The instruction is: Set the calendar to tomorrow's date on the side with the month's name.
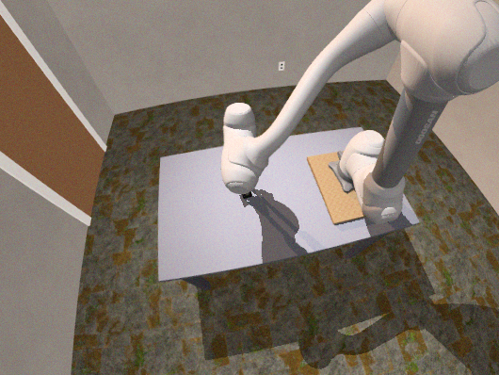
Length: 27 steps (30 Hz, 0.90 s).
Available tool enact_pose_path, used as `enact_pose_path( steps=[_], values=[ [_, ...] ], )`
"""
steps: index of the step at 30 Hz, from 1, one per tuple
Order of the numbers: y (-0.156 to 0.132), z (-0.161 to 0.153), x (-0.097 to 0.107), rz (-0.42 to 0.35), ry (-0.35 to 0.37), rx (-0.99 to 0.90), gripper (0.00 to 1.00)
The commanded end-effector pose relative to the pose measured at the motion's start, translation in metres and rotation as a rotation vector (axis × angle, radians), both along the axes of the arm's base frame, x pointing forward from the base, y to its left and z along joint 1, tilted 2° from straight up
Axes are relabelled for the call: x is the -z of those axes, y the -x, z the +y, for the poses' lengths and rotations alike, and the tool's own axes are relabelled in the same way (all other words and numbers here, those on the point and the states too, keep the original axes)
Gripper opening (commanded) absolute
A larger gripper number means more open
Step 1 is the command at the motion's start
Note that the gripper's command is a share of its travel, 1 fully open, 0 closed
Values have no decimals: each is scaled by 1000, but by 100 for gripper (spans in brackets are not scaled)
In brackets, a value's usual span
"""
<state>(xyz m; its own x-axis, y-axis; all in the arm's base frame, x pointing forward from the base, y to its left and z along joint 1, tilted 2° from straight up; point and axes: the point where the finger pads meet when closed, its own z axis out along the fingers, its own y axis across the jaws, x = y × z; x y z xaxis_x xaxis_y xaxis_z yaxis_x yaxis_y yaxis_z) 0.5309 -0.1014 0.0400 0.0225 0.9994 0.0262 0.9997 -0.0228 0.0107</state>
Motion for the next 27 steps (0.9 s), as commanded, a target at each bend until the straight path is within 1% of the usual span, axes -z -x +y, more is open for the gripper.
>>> enact_pose_path(
  steps=[1, 8, 27],
  values=[
    [0, 0, 3, 0, 0, 0, 28],
    [0, 0, 6, 0, 0, 0, 28],
    [0, 0, 6, 0, 0, 0, 28]
  ],
)
